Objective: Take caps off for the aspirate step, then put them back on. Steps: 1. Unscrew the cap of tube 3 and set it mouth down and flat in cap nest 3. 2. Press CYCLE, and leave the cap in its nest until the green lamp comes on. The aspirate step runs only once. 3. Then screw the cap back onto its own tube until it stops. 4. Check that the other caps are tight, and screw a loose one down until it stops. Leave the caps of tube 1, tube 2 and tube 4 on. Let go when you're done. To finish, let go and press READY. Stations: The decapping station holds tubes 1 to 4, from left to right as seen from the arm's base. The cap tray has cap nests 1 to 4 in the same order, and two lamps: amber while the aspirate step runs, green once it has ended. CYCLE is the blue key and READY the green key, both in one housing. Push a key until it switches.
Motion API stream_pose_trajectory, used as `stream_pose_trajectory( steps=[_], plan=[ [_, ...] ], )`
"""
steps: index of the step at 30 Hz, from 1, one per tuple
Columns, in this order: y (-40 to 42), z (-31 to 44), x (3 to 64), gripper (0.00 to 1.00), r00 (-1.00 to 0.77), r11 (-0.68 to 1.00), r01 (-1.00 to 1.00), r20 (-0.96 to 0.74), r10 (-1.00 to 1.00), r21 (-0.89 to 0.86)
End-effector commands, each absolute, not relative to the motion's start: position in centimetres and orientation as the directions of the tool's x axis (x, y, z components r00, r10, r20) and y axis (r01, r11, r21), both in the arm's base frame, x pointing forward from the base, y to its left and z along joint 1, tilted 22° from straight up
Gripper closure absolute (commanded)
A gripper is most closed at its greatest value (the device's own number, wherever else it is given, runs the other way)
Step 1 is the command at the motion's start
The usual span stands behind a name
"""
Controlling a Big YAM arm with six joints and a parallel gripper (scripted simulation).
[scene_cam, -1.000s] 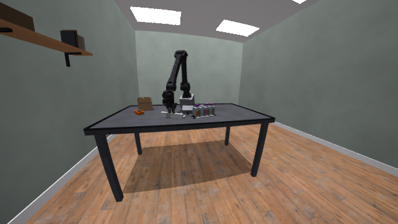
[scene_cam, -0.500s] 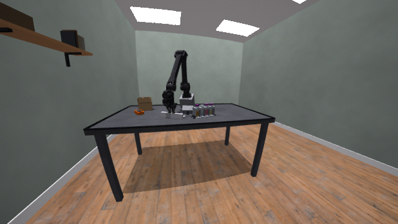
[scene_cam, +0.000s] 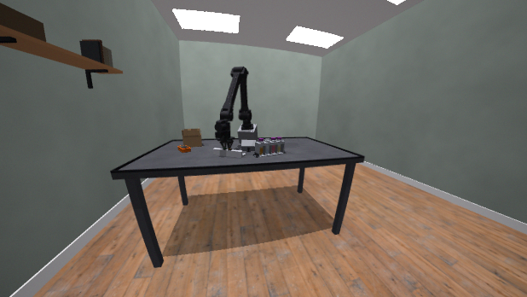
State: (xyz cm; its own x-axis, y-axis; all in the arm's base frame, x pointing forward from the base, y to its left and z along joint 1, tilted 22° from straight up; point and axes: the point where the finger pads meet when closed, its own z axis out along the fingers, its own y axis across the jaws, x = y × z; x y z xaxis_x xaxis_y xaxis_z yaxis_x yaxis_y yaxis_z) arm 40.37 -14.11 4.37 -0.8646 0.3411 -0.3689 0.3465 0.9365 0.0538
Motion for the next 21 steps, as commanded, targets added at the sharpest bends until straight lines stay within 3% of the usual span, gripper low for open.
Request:
stream_pose_trajectory(
  steps=[1, 19, 20, 21],
  plan=[
    [-14.14, 5.26, 42.59, 1.0, -0.851, 0.94, 0.337, -0.409, 0.329, 0.054],
    [-14.25, 5.31, 42.99, 1.0, -0.846, 0.94, 0.336, -0.422, 0.326, 0.054],
    [-14.25, 5.31, 42.99, 0.53, -0.846, 0.94, 0.336, -0.422, 0.326, 0.054],
    [-14.25, 5.31, 42.99, 0.53, -0.846, 0.94, 0.336, -0.422, 0.326, 0.054]
  ],
)
